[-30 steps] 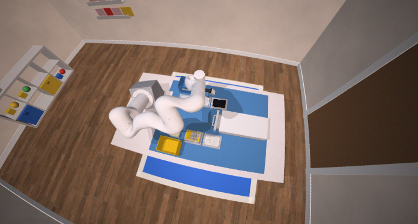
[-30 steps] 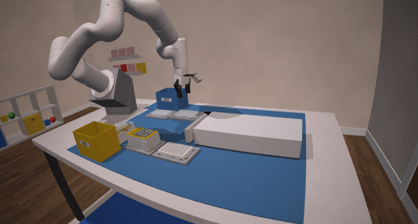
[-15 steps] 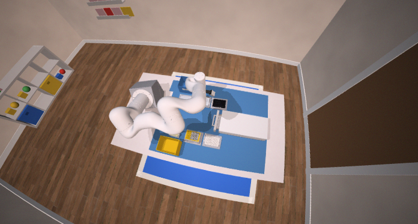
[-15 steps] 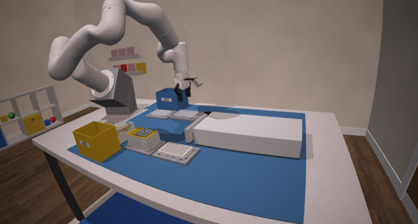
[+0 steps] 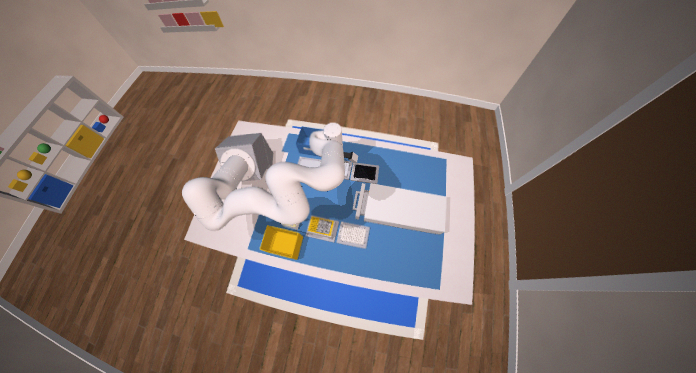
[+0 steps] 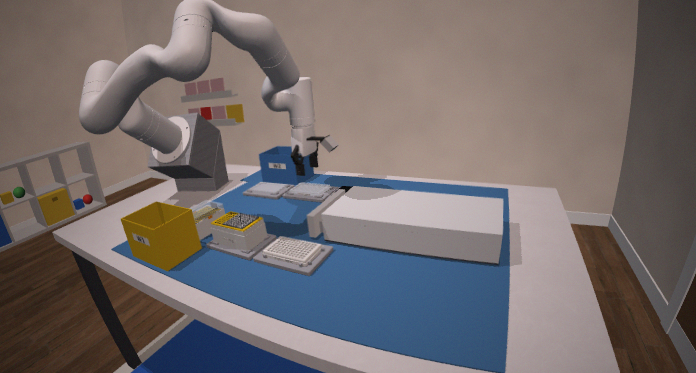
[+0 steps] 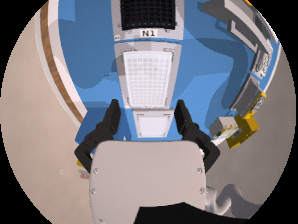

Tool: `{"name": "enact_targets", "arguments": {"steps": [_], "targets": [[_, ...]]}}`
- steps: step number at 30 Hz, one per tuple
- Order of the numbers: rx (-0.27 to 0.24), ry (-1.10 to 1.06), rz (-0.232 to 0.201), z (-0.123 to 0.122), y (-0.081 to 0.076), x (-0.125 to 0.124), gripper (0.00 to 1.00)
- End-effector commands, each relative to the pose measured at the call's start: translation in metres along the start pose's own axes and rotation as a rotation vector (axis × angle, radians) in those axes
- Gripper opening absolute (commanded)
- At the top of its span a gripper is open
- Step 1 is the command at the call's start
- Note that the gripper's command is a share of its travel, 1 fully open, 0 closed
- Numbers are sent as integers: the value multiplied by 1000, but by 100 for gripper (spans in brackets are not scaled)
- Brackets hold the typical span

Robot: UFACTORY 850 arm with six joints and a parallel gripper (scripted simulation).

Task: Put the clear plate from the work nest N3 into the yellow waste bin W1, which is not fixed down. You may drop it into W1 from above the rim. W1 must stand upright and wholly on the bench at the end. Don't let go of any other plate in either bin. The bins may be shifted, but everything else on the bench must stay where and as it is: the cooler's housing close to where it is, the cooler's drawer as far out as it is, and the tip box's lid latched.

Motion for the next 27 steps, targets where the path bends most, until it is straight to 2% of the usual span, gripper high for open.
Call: {"name": "enact_targets", "arguments": {"steps": [1, 27], "targets": [[2, 1, 0, 1, 3, 0, 100], [2, 1, 0, 1, 43, 0, 100]]}}
Point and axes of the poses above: the point where the finger pads meet when closed, its own y axis out along the fingers, its own x axis across the jaws, z = x × y, the point moved 7 cm from there along -y, back along the fingers, and after that the axes turned 15 degrees about -y, right-handed, at the moved point
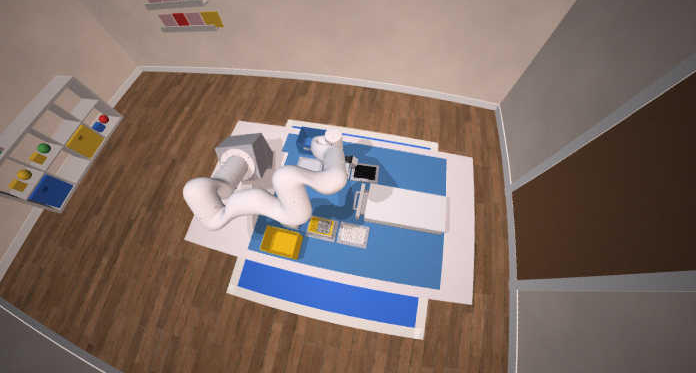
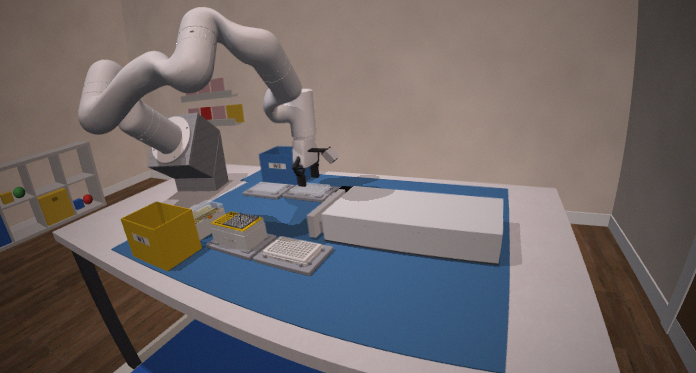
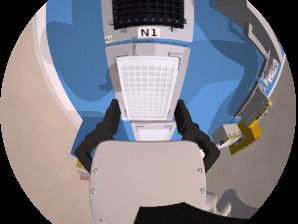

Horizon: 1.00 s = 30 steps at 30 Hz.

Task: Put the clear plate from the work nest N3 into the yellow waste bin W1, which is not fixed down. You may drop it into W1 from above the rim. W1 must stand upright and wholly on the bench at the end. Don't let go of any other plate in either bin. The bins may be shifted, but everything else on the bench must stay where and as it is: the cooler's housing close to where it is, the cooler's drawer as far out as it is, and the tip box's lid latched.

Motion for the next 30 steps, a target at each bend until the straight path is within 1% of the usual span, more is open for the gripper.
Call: {"name": "enact_targets", "arguments": {"steps": [1, 13, 30], "targets": [[1, 0, 0, 1, 4, 0, 100], [1, 0, 0, 1, 4, 0, 100], [1, 0, 0, 1, 14, 0, 100]]}}
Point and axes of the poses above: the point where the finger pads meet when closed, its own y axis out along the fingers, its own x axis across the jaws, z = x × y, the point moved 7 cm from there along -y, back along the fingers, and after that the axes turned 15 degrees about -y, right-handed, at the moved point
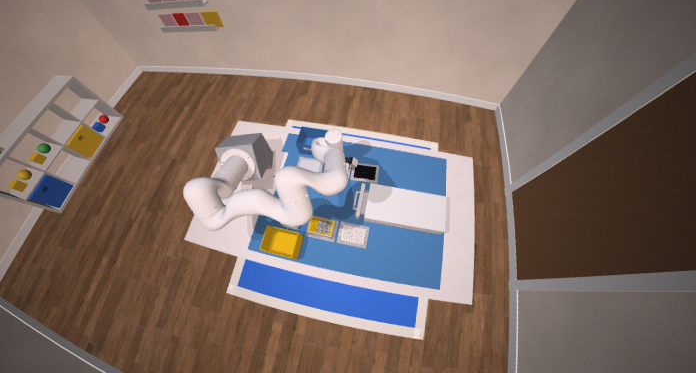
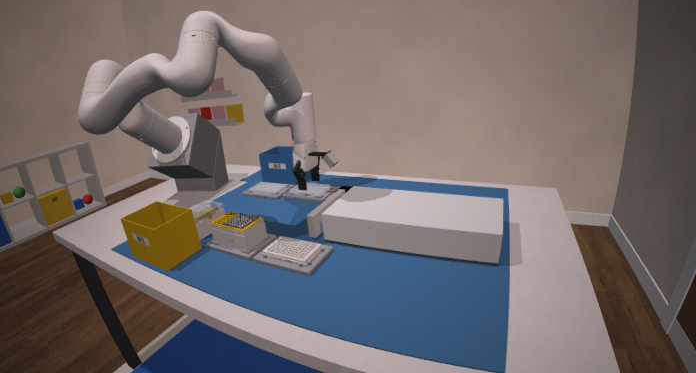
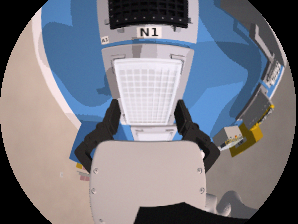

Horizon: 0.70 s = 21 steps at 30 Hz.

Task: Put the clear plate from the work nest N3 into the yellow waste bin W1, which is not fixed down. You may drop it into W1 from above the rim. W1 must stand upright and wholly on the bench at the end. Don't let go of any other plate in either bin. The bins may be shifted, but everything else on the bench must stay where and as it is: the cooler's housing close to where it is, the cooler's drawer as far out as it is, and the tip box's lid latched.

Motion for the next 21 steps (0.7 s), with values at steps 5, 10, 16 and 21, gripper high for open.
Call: {"name": "enact_targets", "arguments": {"steps": [5, 10, 16, 21], "targets": [[1, 0, 0, 1, 4, 0, 100], [1, 0, 0, 1, 6, 0, 100], [1, 0, 0, 1, 10, 0, 100], [1, 0, 0, 1, 11, 0, 100]]}}
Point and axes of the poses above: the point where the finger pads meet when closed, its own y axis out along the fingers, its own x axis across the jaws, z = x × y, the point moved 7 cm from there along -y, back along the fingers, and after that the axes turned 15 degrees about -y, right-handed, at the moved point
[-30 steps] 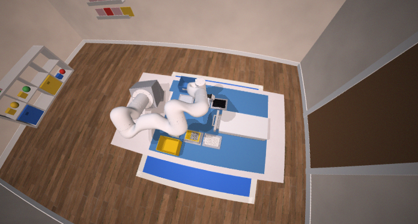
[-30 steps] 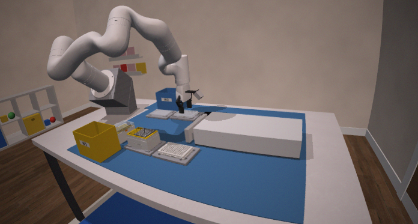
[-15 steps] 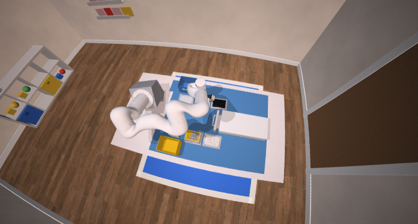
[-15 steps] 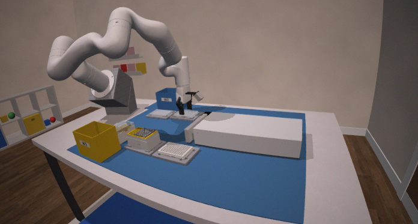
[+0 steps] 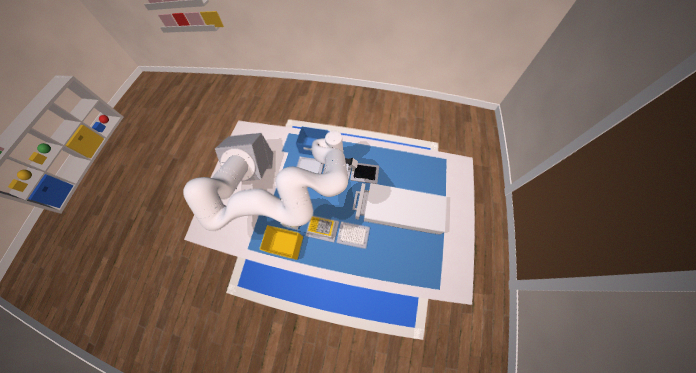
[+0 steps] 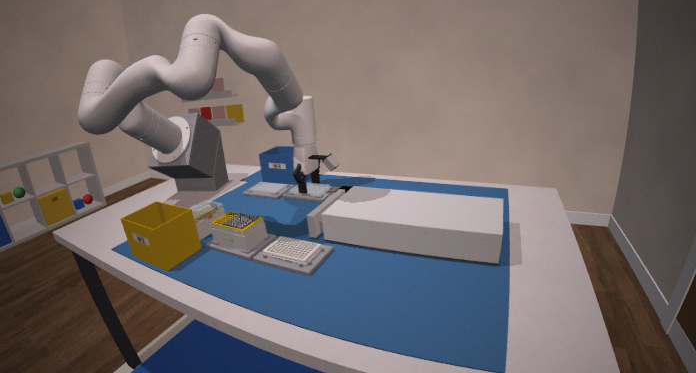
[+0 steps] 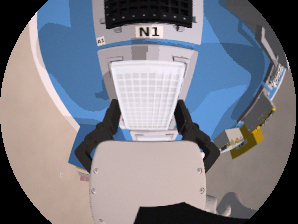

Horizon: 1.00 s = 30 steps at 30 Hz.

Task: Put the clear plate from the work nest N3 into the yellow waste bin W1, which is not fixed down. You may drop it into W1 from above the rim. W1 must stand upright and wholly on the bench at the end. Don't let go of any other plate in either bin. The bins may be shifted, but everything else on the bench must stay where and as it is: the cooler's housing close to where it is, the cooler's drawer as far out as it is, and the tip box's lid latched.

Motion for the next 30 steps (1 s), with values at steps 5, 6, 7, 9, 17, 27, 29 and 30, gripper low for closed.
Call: {"name": "enact_targets", "arguments": {"steps": [5, 6, 7, 9, 17, 27, 29, 30], "targets": [[1, 0, 0, 1, -1, 0, 100], [1, 0, 0, 1, -1, 0, 100], [1, 0, 0, 1, -1, 0, 100], [1, 0, 0, 1, -1, 0, 100], [1, 0, 0, 1, -2, 0, 0], [1, 0, 0, 1, -2, 0, 0], [1, 0, 0, 1, -2, 0, 0], [1, 0, 0, 1, -2, 0, 0]]}}
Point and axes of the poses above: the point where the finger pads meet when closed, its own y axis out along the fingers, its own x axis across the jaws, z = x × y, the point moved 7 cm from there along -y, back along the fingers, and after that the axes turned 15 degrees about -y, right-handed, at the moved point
